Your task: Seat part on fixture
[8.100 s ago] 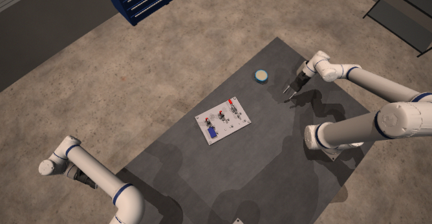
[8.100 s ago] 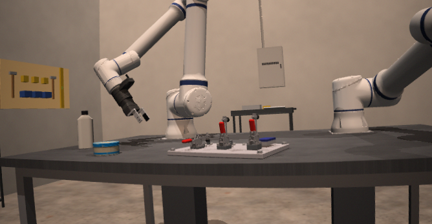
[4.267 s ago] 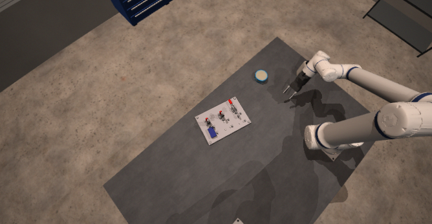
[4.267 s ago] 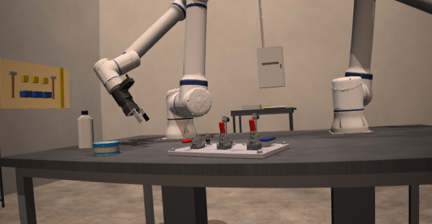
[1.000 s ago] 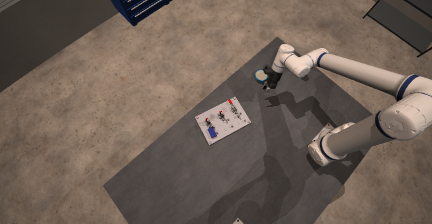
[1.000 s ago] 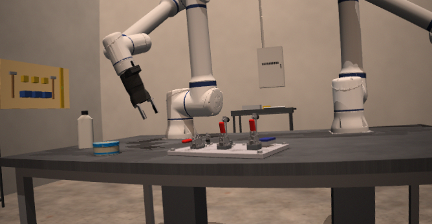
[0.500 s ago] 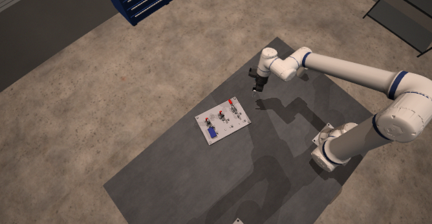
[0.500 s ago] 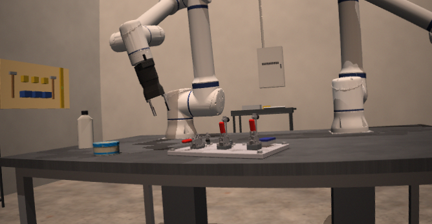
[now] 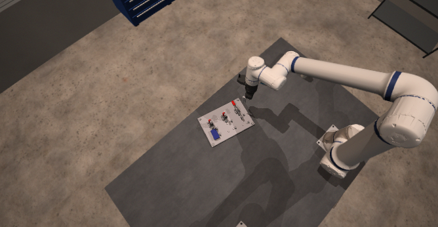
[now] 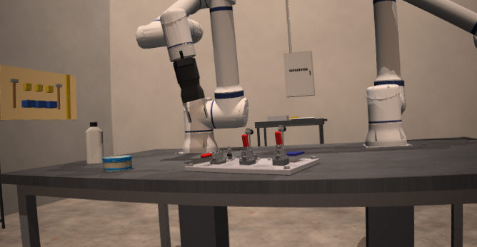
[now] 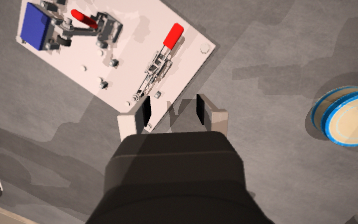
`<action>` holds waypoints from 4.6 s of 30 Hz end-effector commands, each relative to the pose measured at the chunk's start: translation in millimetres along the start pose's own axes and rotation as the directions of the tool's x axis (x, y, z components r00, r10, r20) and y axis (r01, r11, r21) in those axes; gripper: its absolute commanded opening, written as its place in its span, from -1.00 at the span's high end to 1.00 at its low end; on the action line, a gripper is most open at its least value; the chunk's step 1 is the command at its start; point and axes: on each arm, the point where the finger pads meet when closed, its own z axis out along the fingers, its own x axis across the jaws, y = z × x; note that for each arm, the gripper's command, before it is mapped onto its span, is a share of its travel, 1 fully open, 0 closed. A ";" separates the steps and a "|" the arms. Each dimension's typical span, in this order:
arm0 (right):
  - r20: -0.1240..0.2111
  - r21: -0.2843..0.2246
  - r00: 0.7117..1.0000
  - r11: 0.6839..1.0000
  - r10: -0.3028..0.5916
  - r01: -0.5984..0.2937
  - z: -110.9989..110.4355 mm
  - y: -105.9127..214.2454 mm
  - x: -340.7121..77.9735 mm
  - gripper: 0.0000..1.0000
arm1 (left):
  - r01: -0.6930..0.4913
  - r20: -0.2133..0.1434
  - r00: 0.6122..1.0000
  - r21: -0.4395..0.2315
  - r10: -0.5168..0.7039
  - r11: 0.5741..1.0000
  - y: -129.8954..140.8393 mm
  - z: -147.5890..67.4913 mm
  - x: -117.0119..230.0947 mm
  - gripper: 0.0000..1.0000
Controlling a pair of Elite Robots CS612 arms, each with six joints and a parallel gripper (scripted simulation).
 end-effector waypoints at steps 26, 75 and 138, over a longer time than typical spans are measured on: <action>-0.118 0.140 0.866 0.872 0.486 -0.470 1.3 -85.7 -204.2 -1.00 | 0.000 0.000 1.000 -0.002 0.000 1.000 0.7 -0.9 -0.2 -1.00; -0.098 0.208 0.785 0.784 0.612 -0.585 5.3 -94.9 -279.7 1.00 | 0.000 0.000 1.000 -0.002 0.000 1.000 0.7 -0.9 -0.2 -1.00; -0.098 0.208 0.785 0.784 0.611 -0.585 5.3 -94.9 -279.7 -1.00 | 0.000 0.000 1.000 -0.002 0.000 1.000 0.7 -0.9 -0.2 -1.00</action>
